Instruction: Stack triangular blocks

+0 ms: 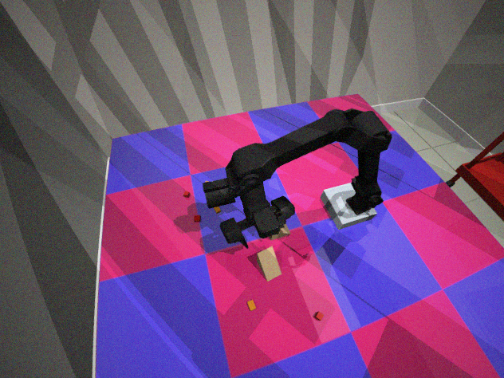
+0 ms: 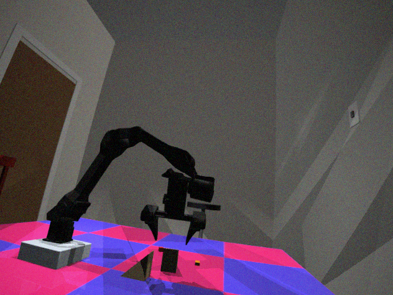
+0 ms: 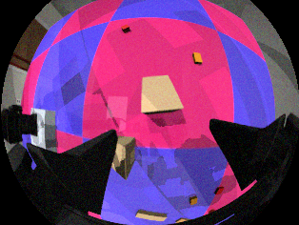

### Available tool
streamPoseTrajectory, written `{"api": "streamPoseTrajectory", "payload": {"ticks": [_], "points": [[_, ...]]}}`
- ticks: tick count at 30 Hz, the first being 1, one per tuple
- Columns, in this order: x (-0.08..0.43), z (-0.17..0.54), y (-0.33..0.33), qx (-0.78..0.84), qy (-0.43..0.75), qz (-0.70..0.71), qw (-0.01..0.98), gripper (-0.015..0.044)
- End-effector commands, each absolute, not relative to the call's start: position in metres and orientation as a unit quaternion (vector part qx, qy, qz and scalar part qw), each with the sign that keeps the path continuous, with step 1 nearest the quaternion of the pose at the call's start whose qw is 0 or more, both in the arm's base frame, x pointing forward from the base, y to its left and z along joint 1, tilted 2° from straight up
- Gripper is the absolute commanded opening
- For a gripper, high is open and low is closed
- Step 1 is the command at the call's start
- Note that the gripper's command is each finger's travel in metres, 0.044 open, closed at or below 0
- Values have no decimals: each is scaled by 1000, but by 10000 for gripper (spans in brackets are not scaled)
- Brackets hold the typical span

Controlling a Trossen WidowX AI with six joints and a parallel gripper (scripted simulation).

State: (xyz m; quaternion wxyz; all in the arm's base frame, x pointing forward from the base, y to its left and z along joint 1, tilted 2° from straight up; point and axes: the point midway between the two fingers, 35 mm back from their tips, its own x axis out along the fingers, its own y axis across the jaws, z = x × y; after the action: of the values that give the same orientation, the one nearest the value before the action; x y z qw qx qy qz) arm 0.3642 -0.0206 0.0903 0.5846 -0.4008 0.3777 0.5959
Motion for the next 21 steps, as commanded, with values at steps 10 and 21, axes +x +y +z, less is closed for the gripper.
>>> {"api": "streamPoseTrajectory", "payload": {"ticks": [10, 21], "points": [[366, 90, -17, -388, 355, 606, 597, 440], [369, 74, -9, -388, 354, 606, 597, 440]]}}
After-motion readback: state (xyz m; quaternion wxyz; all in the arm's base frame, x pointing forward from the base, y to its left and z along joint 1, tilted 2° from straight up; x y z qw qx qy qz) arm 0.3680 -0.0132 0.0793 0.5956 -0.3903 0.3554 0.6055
